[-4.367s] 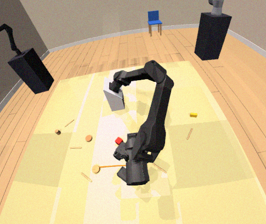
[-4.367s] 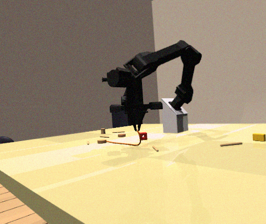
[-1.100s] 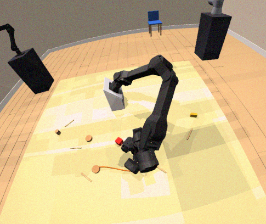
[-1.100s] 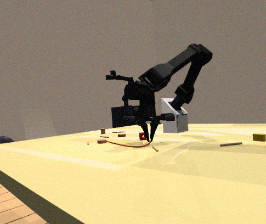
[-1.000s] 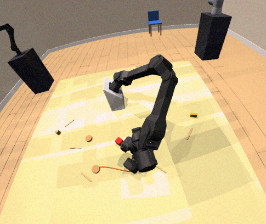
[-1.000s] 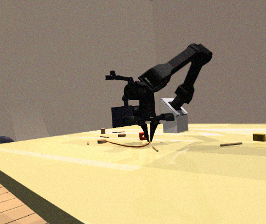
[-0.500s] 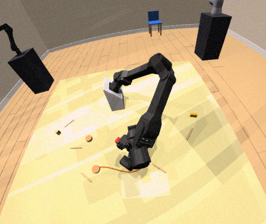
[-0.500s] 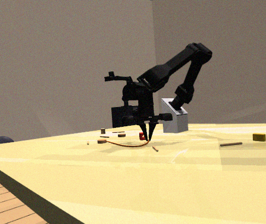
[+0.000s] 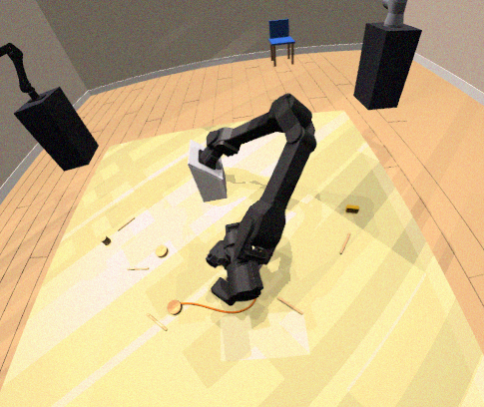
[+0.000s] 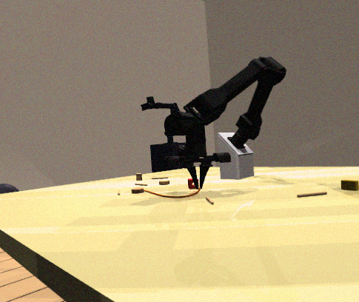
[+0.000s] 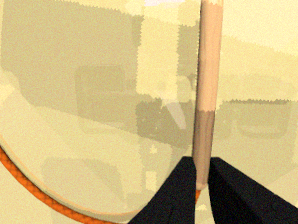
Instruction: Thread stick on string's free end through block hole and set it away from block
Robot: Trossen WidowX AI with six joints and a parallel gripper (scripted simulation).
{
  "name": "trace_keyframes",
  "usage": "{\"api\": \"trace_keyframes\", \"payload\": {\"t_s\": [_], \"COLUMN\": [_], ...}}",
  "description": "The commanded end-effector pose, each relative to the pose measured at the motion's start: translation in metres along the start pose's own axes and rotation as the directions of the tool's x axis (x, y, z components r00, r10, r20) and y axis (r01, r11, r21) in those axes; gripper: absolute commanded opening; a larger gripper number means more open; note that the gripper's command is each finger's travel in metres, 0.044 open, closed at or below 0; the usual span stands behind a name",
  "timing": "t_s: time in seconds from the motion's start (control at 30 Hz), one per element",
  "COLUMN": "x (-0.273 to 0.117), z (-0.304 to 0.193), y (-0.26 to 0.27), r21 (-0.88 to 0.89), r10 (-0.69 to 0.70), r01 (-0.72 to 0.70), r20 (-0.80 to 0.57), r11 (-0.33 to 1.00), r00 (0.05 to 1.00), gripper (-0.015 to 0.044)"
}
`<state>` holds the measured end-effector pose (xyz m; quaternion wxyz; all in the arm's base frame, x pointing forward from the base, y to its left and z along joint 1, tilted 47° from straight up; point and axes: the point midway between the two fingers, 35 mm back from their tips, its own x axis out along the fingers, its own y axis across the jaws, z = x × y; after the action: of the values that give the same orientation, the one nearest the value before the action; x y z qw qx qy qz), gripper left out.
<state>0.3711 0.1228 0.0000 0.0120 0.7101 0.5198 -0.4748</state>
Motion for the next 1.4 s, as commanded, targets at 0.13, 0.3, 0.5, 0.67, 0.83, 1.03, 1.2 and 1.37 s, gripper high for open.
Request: {"api": "trace_keyframes", "payload": {"t_s": [0.13,0.3,0.5,0.67,0.83,1.03,1.2,1.37], "x": [-0.001,-0.001,-0.001,-0.001,-0.001,-0.001,-0.001,-0.001], "z": [0.011,0.018,0.025,0.030,0.035,0.044,0.051,0.059], "y": [0.000,-0.001,-0.002,-0.002,-0.002,-0.002,-0.001,-0.001], "r21": [-0.003,-0.002,-0.002,-0.002,-0.002,-0.001,-0.001,-0.001], "r10": [0.002,0.002,0.002,0.002,0.002,0.002,0.002,0.002], "r01": [-0.002,-0.002,-0.002,-0.002,-0.002,-0.002,-0.002,-0.002], "r20": [-0.003,-0.003,-0.003,-0.004,-0.004,-0.004,-0.004,-0.004], "r11": [1.000,1.000,1.000,1.000,1.000,1.000,1.000,1.000], "r00": [1.000,1.000,1.000,1.000,1.000,1.000,1.000,1.000], "gripper": [0.0000,0.0000,0.0000,0.0000,0.0000,0.0000,0.0000,0.0000]}}
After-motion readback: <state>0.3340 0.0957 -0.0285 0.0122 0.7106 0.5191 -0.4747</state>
